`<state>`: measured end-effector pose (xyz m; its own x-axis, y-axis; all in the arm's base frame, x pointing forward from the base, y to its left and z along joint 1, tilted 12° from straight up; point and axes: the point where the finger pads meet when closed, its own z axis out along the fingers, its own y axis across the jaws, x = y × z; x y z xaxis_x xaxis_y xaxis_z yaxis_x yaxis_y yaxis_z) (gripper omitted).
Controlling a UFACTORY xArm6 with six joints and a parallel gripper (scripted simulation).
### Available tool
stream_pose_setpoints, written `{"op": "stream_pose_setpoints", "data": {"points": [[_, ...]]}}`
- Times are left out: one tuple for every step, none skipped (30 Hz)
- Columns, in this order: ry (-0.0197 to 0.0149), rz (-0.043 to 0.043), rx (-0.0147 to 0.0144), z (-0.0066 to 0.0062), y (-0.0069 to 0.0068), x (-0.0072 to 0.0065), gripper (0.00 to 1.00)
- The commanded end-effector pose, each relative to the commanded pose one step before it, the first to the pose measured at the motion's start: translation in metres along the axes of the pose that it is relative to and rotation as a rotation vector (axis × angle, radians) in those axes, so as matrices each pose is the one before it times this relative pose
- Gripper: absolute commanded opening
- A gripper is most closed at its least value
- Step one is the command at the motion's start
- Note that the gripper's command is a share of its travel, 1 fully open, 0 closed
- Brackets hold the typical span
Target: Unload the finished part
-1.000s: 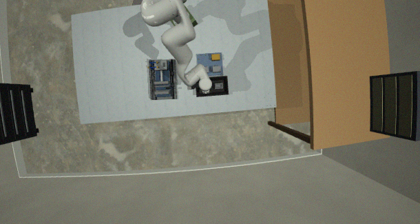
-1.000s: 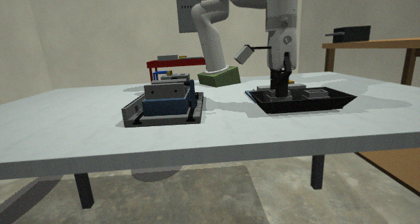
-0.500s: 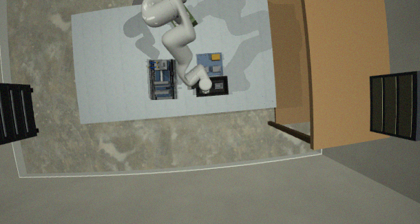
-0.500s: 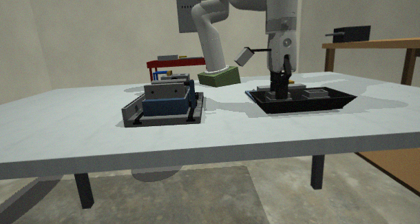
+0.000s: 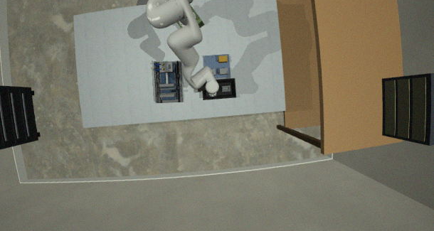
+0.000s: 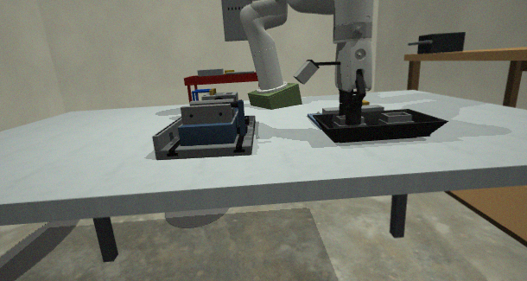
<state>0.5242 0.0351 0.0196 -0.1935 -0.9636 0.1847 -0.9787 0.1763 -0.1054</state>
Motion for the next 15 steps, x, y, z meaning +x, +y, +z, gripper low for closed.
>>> {"op": "stream_pose_setpoints", "data": {"points": [[-0.00158, 0.00039, 0.00438, -0.00178, -0.00167, -0.00045, 0.0], [0.0, 0.0, 0.0, 0.0, 0.0, 0.0, 0.0], [0.0, 0.0, 0.0, 0.0, 0.0, 0.0, 0.69], [0.0, 0.0, 0.0, 0.0, 0.0, 0.0, 0.69], [0.0, 0.0, 0.0, 0.0, 0.0, 0.0, 0.69], [0.0, 0.0, 0.0, 0.0, 0.0, 0.0, 0.69], [0.0, 0.0, 0.0, 0.0, 0.0, 0.0, 0.69], [0.0, 0.0, 0.0, 0.0, 0.0, 0.0, 0.69], [0.0, 0.0, 0.0, 0.0, 0.0, 0.0, 0.69], [0.0, 0.0, 0.0, 0.0, 0.0, 0.0, 0.69], [0.0, 0.0, 0.0, 0.0, 0.0, 0.0, 0.69], [0.0, 0.0, 0.0, 0.0, 0.0, 0.0, 0.69], [0.0, 0.0, 0.0, 0.0, 0.0, 0.0, 0.69], [0.0, 0.0, 0.0, 0.0, 0.0, 0.0, 0.69], [0.0, 0.0, 0.0, 0.0, 0.0, 0.0, 0.69]]}}
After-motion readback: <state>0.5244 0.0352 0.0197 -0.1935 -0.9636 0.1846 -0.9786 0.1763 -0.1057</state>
